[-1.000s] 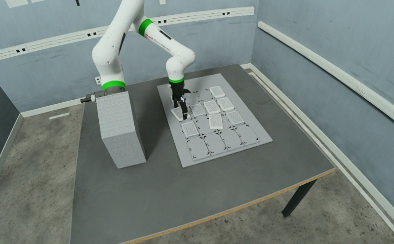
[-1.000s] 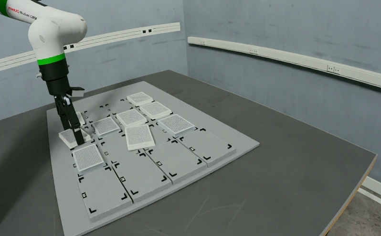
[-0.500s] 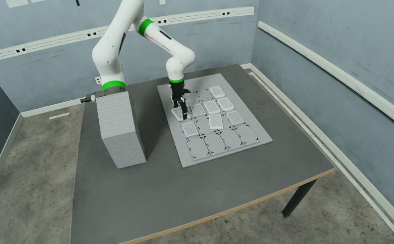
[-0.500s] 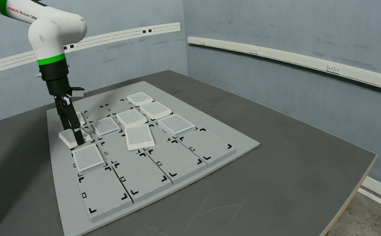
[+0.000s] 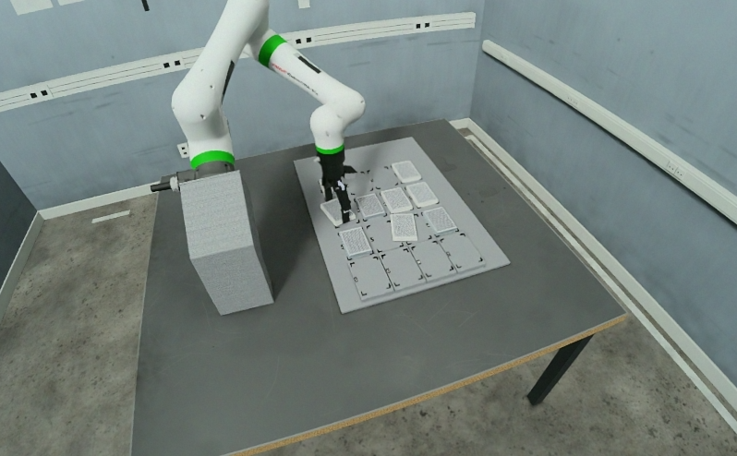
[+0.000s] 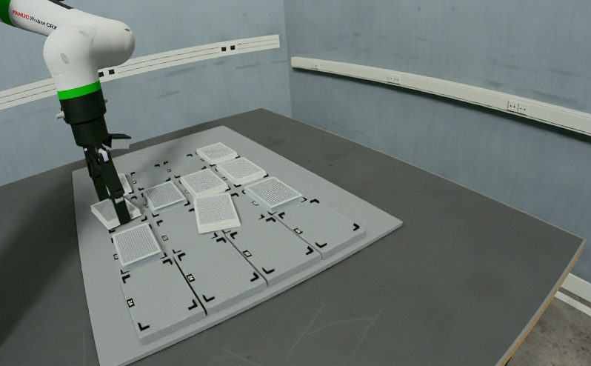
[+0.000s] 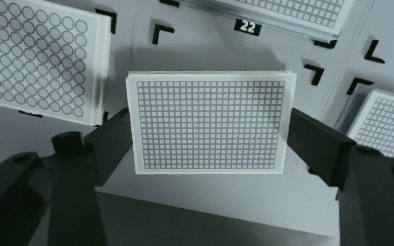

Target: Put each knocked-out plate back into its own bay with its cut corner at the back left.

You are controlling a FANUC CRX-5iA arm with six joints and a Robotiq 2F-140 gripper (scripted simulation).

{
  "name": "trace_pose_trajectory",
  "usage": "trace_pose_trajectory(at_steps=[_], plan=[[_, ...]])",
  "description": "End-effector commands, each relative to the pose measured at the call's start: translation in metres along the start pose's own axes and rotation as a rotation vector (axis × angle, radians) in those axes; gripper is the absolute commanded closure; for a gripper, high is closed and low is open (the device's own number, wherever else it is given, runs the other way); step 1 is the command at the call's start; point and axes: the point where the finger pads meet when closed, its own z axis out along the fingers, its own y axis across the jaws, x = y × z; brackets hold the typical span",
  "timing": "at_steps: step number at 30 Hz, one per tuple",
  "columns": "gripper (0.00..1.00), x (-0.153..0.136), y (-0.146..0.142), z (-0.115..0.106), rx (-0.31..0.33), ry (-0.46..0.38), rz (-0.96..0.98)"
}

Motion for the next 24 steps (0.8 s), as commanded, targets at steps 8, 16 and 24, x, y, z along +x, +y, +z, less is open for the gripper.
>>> trace_pose_trajectory(at_steps=[8, 16, 24], plan=[[0.90, 0.0003, 0.0003, -0.0033, -0.001, 0.001, 0.000], [0.90, 0.0003, 0.0003, -0.0060, -0.001, 0.001, 0.000], [0.90, 0.0003, 0.0003, -0.0077, -0.001, 0.001, 0.000]])
